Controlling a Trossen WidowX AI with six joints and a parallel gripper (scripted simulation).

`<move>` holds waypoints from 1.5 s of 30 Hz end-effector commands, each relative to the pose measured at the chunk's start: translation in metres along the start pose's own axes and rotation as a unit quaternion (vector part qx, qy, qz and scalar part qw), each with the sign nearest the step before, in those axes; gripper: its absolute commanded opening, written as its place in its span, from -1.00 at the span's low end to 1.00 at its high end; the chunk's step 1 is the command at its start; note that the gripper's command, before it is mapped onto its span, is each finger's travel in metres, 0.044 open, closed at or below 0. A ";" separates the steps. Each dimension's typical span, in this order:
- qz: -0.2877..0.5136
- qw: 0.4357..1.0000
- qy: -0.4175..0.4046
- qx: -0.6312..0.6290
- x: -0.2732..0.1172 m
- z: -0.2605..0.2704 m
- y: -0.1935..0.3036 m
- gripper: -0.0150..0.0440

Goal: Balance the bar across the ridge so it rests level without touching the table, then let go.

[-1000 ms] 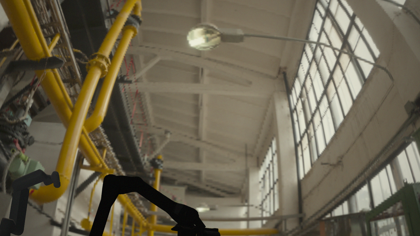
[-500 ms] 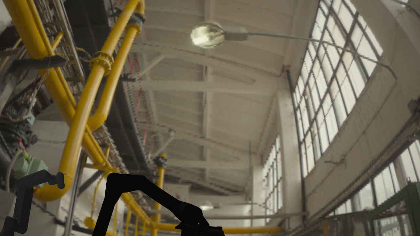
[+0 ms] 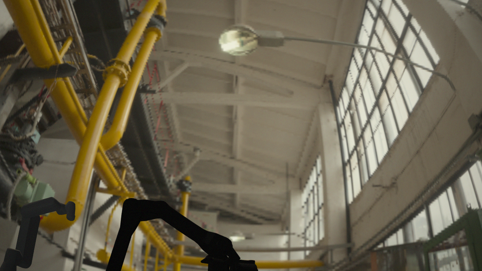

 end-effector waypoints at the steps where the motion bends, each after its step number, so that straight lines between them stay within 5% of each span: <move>1: -0.001 1.000 0.001 0.002 0.003 0.000 -0.001 -0.49; 45: -0.001 1.000 0.001 0.002 0.001 0.000 -0.001 -0.49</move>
Point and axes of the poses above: the point midway between the two fingers, 35 mm back from their tips, its own x axis out along the fingers, its own z axis across the jaws, y = z × x, the point moved 7 cm from there along -x, back along the fingers, and after that the axes turned 2 degrees about x, right-handed, at the moved point
